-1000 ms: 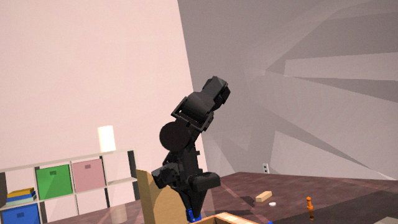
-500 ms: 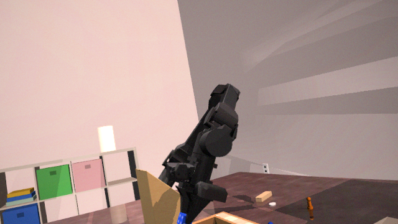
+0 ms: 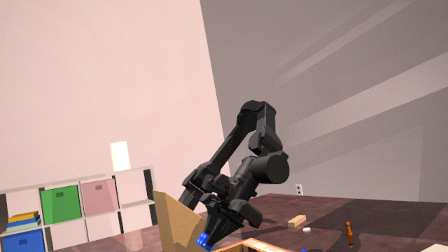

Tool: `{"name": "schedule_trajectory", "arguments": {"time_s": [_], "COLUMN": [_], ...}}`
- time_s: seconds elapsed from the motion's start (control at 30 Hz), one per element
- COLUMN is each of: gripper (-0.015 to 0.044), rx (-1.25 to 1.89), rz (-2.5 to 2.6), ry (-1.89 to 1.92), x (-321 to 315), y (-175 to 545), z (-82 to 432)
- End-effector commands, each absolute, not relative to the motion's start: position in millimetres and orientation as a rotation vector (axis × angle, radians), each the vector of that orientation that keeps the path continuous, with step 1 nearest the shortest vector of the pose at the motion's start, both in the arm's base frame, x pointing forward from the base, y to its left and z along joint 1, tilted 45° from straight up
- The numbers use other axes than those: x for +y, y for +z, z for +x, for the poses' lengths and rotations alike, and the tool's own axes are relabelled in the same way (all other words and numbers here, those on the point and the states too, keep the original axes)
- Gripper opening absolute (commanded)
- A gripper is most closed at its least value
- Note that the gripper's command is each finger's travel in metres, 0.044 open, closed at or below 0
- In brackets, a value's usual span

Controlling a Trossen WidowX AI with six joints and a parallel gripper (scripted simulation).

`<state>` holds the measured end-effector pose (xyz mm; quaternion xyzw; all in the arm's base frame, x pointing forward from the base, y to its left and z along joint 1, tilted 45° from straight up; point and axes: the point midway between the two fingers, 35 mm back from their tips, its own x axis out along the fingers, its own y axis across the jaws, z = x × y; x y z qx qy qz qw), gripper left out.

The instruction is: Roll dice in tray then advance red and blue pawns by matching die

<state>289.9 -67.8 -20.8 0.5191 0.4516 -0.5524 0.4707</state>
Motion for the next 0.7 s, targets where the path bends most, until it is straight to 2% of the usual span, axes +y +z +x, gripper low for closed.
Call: {"name": "schedule_trajectory", "arguments": {"time_s": [0.0, 0.23, 0.67], "gripper": [0.0, 0.0, 0.0], "rx": [1.068, 1.071, 1.073], "rz": [1.276, 1.274, 1.28], "ry": [-1.348, -1.351, -1.352], "x": [-72.3, -61.3, -60.7], "y": [2.6, 12.4, 12.5], "z": [296.5, 232.7, 233.7]}}
